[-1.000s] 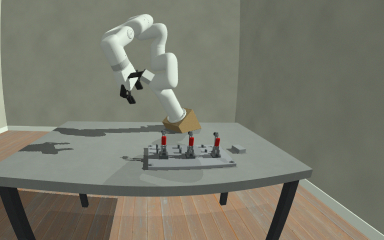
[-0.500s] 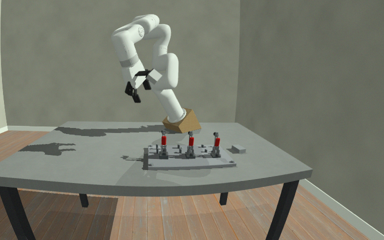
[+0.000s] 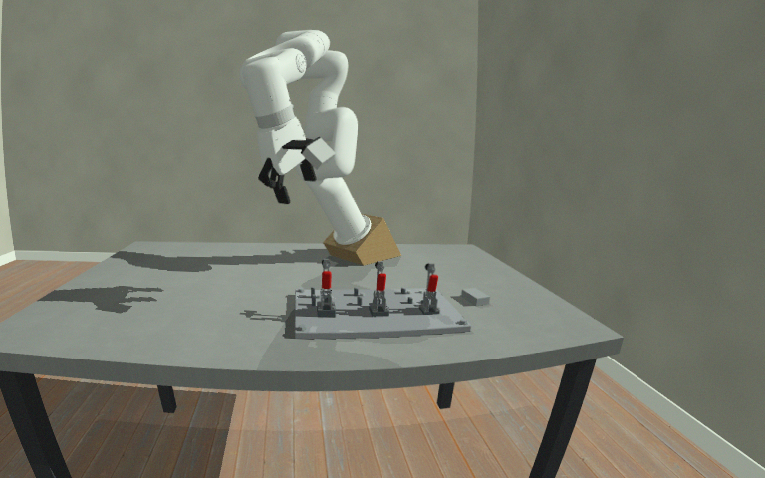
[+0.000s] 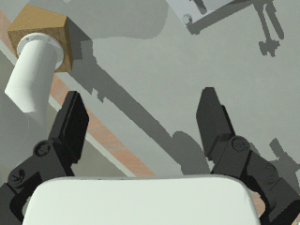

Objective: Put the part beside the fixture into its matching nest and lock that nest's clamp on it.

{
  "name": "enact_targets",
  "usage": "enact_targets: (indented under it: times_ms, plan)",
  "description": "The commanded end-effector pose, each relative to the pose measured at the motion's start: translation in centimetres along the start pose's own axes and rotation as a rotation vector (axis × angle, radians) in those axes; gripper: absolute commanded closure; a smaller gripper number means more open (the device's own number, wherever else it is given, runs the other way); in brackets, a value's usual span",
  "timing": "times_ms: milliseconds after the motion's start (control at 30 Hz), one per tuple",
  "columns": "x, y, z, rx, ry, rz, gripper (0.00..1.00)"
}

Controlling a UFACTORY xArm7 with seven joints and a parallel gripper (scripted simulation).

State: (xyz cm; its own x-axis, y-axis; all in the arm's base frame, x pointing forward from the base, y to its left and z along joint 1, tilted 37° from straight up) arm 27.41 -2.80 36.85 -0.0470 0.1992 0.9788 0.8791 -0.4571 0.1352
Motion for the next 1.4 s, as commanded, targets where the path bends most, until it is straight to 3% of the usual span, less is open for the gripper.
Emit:
enact_targets:
  times_ms: [0,67,100,233,267,333,367,433,467,733,833,1367]
  plan:
    - [-0.3,-0.1,1.3,-0.076,-0.004,-0.05,0.0]
    - [-0.3,-0.1,1.3,-0.076,-0.004,-0.05,0.0]
    - [-0.7,-0.3,2.4,-0.15,-0.005,-0.093,0.0]
    - [-1.2,-0.4,3.3,-0.223,-0.004,-0.135,0.0]
    - [-1.6,-0.4,3.9,-0.285,-0.002,-0.17,0.0]
    - [-1.7,-0.4,4.0,-0.294,-0.002,-0.175,0.0]
    - [-2.2,-0.4,4.6,-0.362,0.003,-0.213,0.0]
    - [-2.2,-0.4,4.6,-0.362,0.003,-0.213,0.0]
    - [-2.7,-0.4,5.1,-0.427,0.009,-0.249,0.0]
    - [-3.6,-0.2,5.7,-0.546,0.024,-0.315,0.0]
    - [-4.3,0.0,6.0,-0.645,0.041,-0.37,0.0]
    - [-5.5,0.7,5.9,-0.835,0.085,-0.476,0.0]
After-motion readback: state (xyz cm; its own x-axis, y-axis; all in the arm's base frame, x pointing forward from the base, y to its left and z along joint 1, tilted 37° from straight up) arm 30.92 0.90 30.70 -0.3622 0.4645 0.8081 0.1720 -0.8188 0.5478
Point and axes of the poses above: the point where the finger pads meet when closed, its own x axis back along the fingers, its own y axis across the jaws, z = x × y, the point moved 1 cm from there along x, back along the fingers, and after that the axes turned 14 degrees about x, right-handed, at the moved point
